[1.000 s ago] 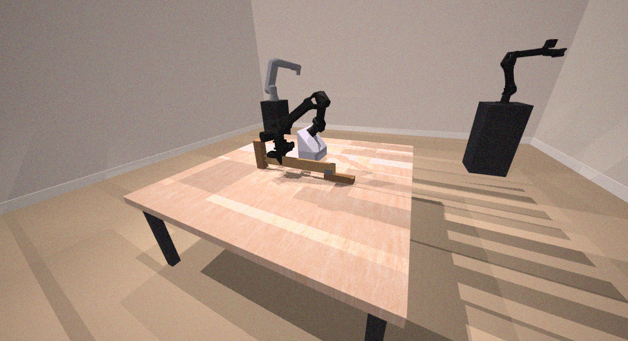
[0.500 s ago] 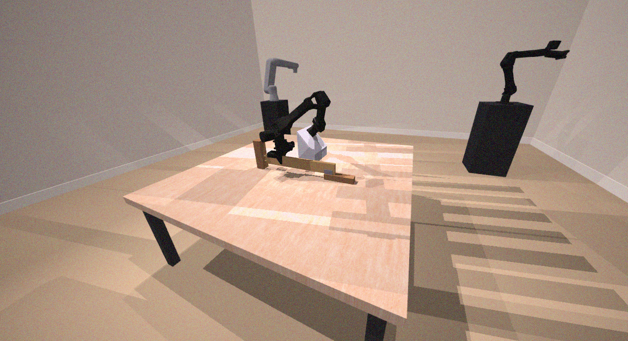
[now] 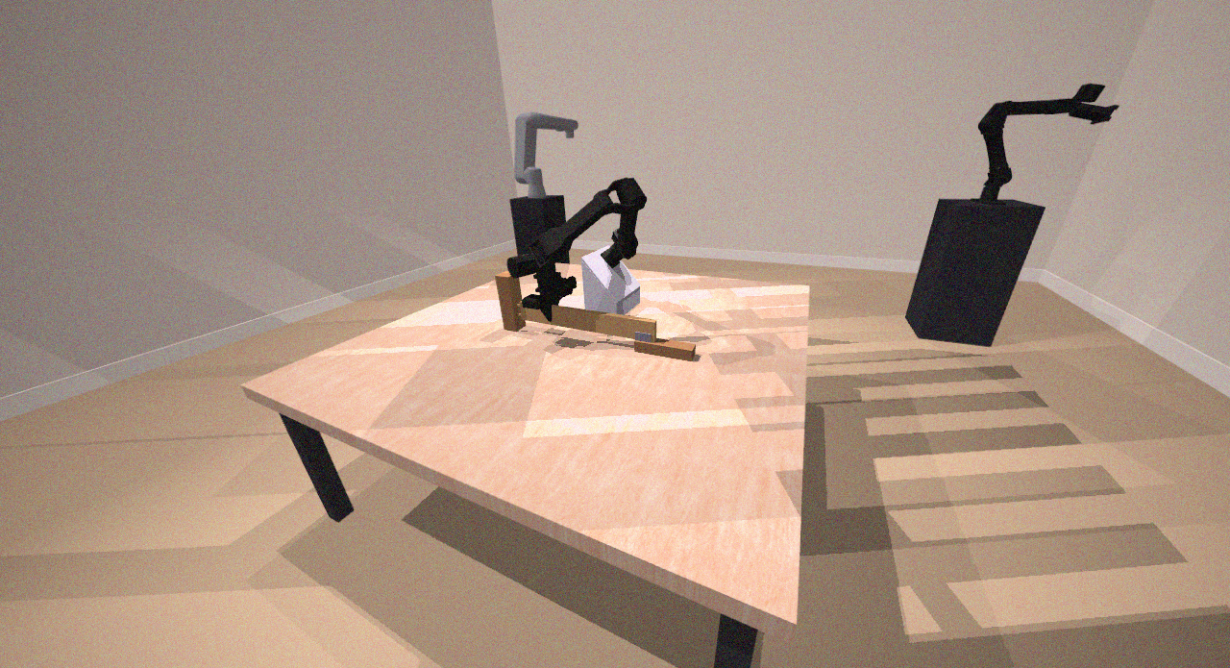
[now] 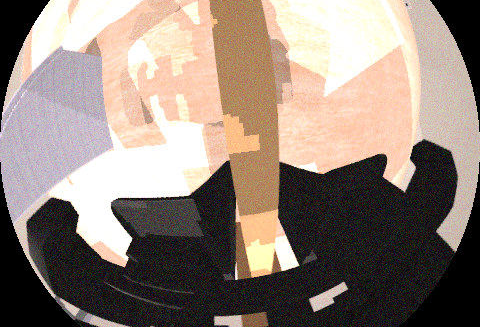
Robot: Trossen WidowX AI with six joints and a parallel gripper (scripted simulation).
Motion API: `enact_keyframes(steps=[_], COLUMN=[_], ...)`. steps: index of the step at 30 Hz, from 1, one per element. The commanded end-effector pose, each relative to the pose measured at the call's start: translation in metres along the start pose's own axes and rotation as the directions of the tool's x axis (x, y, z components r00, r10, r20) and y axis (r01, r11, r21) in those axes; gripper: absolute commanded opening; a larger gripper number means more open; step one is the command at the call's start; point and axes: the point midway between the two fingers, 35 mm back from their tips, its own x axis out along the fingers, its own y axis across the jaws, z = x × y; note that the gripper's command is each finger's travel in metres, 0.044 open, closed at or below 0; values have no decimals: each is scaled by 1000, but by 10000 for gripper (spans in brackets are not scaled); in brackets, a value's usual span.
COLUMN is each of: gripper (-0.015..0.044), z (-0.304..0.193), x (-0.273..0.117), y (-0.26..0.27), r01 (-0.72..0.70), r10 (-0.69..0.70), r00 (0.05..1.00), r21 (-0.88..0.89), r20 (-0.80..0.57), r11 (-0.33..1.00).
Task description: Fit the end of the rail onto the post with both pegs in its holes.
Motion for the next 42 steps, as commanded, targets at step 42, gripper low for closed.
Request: enact_keyframes(steps=[42], gripper=[0], z=[-10], x=[-4], y=[-2], r01=[9], r10=[-9], r00=[1000], r21=[0], r20=[-2], r11=[1000])
